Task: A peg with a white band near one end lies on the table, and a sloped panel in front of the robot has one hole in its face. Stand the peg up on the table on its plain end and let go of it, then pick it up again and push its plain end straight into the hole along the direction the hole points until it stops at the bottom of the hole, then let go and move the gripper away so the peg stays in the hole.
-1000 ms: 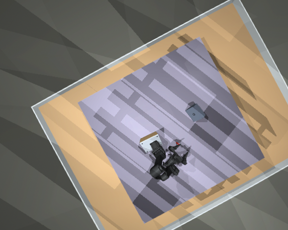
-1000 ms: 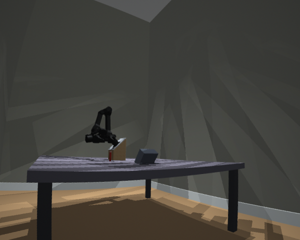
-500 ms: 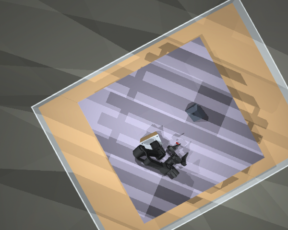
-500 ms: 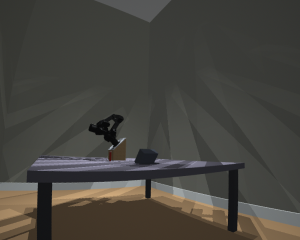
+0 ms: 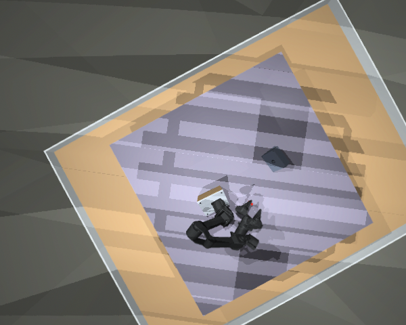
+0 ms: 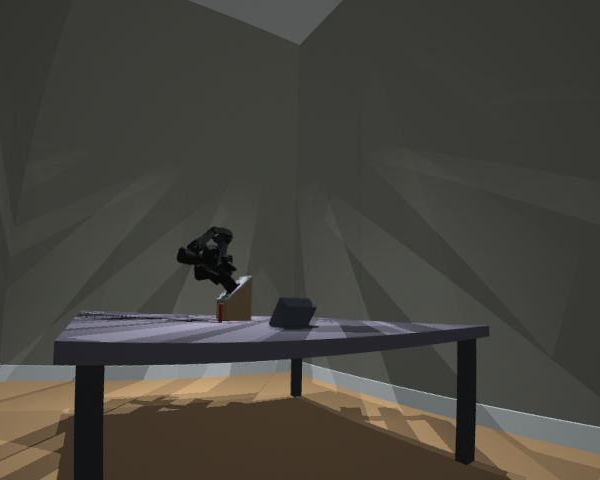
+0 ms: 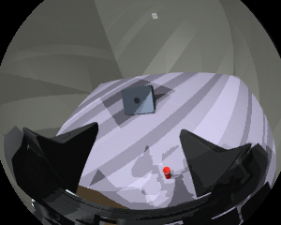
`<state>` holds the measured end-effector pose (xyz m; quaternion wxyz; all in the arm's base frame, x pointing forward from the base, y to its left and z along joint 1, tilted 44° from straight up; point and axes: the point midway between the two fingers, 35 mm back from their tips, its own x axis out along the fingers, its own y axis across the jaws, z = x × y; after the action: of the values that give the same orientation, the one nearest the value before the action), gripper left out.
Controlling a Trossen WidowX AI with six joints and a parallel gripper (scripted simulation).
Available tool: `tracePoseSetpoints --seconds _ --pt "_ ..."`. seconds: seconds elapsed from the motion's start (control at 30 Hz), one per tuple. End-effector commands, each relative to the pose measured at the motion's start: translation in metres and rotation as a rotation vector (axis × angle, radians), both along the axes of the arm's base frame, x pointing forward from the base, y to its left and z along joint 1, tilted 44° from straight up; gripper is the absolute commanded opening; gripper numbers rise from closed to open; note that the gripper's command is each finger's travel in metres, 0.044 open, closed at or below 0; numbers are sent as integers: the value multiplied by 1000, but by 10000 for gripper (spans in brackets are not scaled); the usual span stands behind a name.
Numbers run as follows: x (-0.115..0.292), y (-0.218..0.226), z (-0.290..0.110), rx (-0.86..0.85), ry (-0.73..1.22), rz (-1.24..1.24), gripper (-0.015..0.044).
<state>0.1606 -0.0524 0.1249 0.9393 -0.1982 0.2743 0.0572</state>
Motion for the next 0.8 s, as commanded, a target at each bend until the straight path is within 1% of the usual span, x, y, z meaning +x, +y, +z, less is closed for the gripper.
tracePoseSetpoints --seconds 0.0,0.2,0.4,0.57,0.77 --pt "-1 -2 -8 65 107 -44 440" --pt "-5 -5 -22 133 284 -110 440" --pt "-10 -10 -35 155 465 -185 440" --pt "-13 -14 -43 136 607 -249 440" --pt "-16 -21 -50 67 757 -330 440"
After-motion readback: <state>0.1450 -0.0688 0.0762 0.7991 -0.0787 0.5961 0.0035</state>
